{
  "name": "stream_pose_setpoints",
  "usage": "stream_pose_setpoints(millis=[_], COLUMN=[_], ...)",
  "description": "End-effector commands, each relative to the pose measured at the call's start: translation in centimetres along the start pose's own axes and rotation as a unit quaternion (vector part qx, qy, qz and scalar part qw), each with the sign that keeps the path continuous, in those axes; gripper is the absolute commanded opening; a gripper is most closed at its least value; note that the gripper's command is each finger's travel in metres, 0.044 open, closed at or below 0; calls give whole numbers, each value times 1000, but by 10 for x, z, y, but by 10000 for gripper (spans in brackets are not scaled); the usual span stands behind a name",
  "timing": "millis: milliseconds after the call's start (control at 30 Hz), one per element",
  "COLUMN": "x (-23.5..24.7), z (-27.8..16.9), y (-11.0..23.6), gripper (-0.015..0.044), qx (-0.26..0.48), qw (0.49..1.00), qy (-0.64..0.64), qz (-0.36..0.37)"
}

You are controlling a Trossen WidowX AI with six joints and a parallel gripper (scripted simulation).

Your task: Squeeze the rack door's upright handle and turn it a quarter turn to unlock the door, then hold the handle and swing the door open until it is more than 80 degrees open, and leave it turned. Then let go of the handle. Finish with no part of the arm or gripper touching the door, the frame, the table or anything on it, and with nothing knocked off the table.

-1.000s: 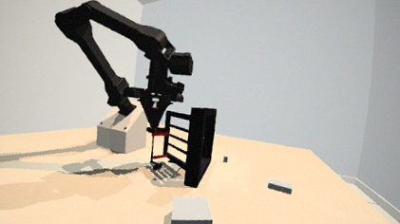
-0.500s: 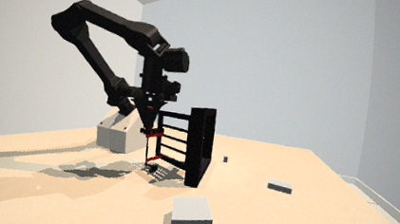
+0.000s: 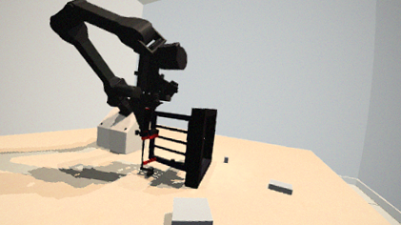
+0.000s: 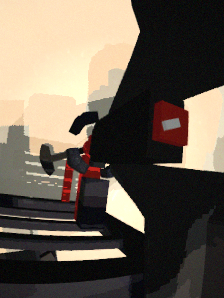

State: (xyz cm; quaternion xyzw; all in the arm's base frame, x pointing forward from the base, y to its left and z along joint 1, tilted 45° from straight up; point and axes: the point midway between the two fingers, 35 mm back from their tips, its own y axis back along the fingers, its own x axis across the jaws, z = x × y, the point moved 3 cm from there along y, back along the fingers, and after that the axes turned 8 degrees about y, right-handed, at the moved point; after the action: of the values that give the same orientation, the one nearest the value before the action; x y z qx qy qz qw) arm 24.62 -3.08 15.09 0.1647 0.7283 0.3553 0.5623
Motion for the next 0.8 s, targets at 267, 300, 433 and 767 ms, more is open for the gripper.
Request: stream_pose_setpoints(millis=[267, 300, 433, 767], x=[-20, -21, -28, -30], z=[4, 4, 5, 5], y=[1, 1, 1, 1], gripper=[22, 22, 22, 22], qx=[-2, -2, -2, -2], qw=[997, 996, 994, 993], qy=[80, 87, 111, 116], qz=[-1, -2, -2, -2])
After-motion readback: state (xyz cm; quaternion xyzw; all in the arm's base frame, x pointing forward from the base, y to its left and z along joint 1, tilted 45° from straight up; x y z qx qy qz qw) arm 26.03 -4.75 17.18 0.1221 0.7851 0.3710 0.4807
